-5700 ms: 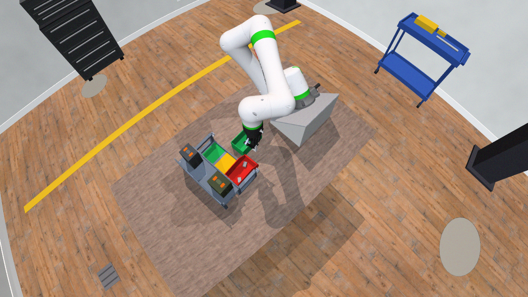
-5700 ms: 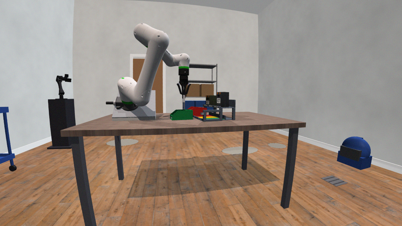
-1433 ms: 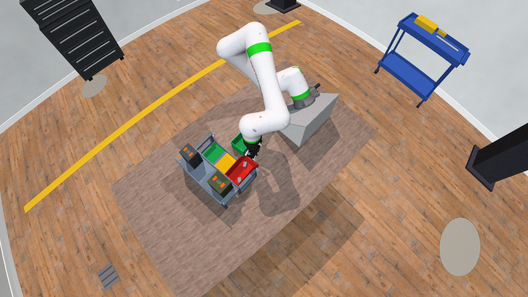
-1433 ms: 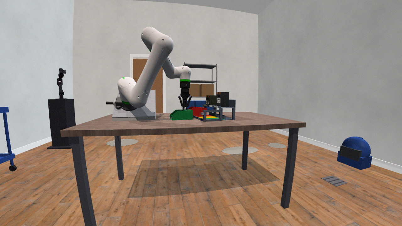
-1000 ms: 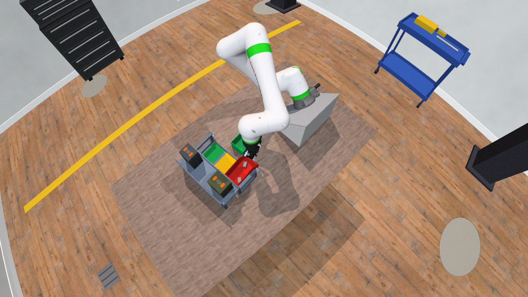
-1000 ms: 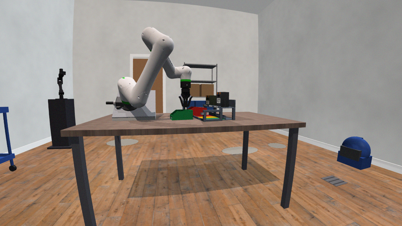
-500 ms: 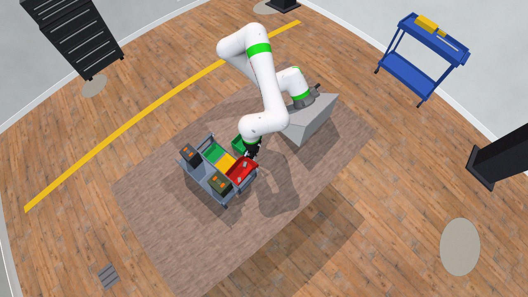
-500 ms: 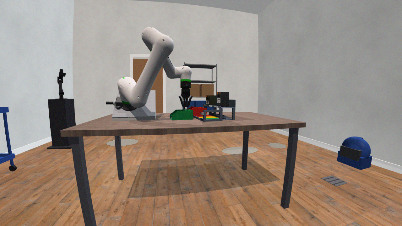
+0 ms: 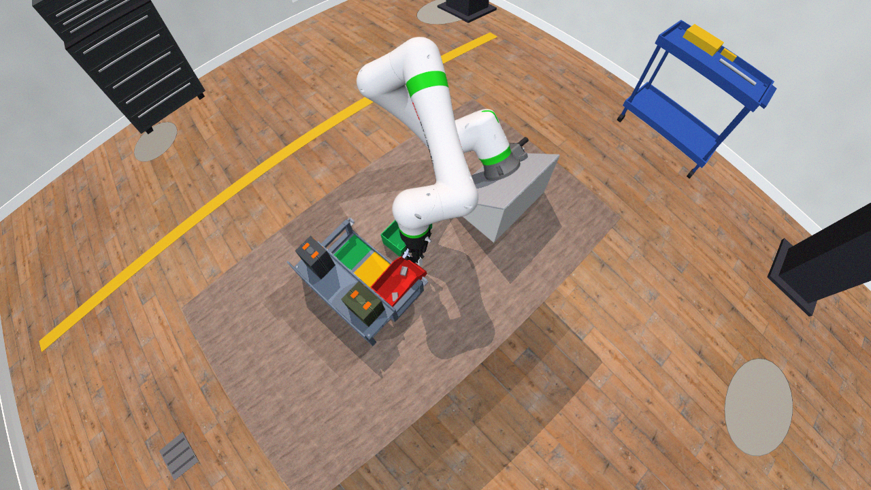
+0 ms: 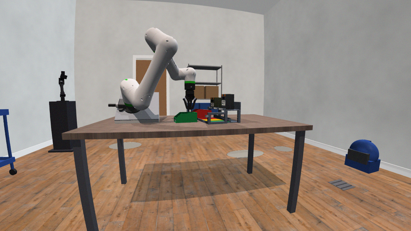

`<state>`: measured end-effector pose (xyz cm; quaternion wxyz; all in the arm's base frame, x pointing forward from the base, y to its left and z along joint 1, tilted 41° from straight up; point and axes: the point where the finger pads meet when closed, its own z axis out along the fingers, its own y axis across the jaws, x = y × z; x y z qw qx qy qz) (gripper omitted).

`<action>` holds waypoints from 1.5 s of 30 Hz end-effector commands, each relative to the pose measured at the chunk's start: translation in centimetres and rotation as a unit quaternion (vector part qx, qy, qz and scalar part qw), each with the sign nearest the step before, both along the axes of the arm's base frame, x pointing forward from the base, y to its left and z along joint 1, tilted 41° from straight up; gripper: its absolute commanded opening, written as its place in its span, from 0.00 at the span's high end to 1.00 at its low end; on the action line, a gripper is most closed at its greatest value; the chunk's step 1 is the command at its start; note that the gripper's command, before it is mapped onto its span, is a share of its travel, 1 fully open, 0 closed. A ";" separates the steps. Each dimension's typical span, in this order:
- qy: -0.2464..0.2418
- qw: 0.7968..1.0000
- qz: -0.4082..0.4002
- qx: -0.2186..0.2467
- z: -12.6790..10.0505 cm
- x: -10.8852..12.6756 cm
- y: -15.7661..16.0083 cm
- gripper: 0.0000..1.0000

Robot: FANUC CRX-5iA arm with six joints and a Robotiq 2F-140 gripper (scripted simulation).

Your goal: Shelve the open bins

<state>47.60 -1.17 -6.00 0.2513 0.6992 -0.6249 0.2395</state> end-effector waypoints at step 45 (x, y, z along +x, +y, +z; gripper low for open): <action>0.000 1.000 0.000 0.000 -0.1 1.6 0.2 1.00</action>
